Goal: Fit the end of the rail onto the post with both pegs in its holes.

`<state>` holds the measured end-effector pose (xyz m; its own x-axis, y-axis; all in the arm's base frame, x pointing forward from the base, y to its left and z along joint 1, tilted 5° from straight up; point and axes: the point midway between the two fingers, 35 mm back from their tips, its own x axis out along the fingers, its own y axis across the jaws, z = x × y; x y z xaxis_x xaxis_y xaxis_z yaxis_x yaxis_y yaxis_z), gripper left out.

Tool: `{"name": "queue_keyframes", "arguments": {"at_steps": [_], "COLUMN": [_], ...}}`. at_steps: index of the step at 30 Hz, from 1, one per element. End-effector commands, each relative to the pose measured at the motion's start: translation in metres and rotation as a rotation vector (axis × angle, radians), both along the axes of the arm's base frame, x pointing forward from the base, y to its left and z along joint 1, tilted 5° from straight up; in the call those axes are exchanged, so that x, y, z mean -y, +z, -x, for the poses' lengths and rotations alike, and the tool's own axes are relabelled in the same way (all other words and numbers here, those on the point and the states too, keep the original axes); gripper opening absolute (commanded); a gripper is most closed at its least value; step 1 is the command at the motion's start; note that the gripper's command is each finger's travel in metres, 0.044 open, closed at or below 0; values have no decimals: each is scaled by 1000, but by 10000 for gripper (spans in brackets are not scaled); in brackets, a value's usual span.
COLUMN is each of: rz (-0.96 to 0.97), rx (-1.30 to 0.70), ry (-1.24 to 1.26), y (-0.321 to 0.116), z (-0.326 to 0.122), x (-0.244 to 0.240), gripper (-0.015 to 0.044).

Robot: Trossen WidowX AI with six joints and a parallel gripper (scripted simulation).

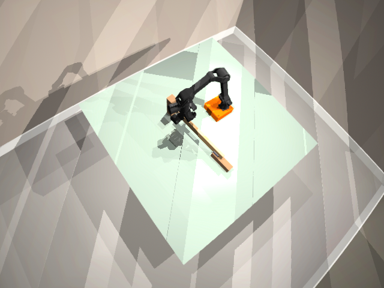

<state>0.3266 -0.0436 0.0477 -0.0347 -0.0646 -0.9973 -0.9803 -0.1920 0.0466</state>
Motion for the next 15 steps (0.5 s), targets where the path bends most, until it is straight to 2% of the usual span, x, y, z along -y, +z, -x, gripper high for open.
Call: {"name": "queue_keyframes", "arguments": {"at_steps": [1,15], "rz": [3,3], "rx": [10,10], "ry": [1,1], "y": [2,3], "z": [-3,-4], "x": [2,7], "gripper": [0,0]}}
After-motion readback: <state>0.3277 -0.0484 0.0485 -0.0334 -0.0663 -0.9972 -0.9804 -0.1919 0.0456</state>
